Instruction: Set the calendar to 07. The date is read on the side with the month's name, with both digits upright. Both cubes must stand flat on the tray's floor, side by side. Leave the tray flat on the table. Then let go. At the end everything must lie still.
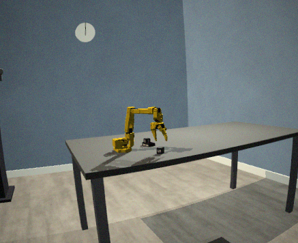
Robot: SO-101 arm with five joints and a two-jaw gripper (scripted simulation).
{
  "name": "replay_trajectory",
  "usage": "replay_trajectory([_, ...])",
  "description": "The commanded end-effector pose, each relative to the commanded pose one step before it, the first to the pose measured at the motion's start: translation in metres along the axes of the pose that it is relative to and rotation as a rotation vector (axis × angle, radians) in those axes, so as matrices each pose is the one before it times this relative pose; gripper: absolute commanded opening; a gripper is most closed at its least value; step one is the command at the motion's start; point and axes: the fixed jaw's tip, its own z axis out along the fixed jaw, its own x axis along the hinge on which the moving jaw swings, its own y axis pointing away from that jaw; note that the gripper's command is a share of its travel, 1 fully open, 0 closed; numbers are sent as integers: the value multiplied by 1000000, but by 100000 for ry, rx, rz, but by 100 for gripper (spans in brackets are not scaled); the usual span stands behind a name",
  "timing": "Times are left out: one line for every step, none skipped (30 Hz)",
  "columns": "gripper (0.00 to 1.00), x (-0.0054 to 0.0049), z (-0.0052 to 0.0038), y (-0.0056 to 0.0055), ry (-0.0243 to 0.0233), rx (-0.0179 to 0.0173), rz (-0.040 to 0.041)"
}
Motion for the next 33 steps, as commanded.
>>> replay_trajectory([36, 1401, -12168, -5409, -82, 6759, 47])
replay_trajectory([36, 0, 0, 0, 0, 0, 0])
replay_trajectory([36, 0, 0, 0, 0, 0, 0])
replay_trajectory([36, 0, 0, 0, 0, 0, 0])
replay_trajectory([36, 1, -32, -10, 0, 19, 0])
replay_trajectory([36, 0, -201, -55, 3, 116, 0])
replay_trajectory([36, 0, -508, -135, 3, 292, 0])
replay_trajectory([36, 0, -921, -249, 3, 534, 0])
replay_trajectory([36, 7, -1405, -373, 9, 814, 0])
replay_trajectory([36, 7, -1945, -513, 12, 1122, 0])
replay_trajectory([36, 2, -2495, -652, 12, 1439, 0])
replay_trajectory([36, 9, -3041, -796, 19, 1759, 3])
replay_trajectory([36, 10, -3573, -923, 22, 2058, 0])
replay_trajectory([36, 11, -4056, -1045, 21, 2340, 0])
replay_trajectory([36, 13, -4479, -1149, 28, 2586, 0])
replay_trajectory([35, 9, -4845, -1233, 28, 2793, 0])
replay_trajectory([35, 11, -5119, -1302, 28, 2950, 0])
replay_trajectory([35, 13, -5309, -1351, 31, 3063, 0])
replay_trajectory([35, 15, -5406, -1372, 31, 3113, 0])
replay_trajectory([35, 0, 0, 0, 0, 0, 0])
replay_trajectory([35, 0, 0, 0, 0, 0, 0])
replay_trajectory([35, 16, -5409, -1367, 31, 3115, -2])
replay_trajectory([35, 14, -5310, -1348, 31, 3063, -1])
replay_trajectory([35, 10, -5120, -1307, 28, 2950, 2])
replay_trajectory([35, 10, -4839, -1232, 28, 2793, -1])
replay_trajectory([35, 16, -4487, -1148, 28, 2586, -1])
replay_trajectory([35, 10, -4056, -1047, 22, 2340, 2])
replay_trajectory([35, 9, -3571, -930, 22, 2061, -2])
replay_trajectory([35, 7, -3043, -792, 16, 1756, 2])
replay_trajectory([35, 5, -2491, -653, 15, 1439, -2])
replay_trajectory([35, 3, -1940, -511, 10, 1122, 1])
replay_trajectory([35, 7, -1412, -374, 9, 814, 0])
replay_trajectory([35, 5, -918, -246, 6, 534, 0])
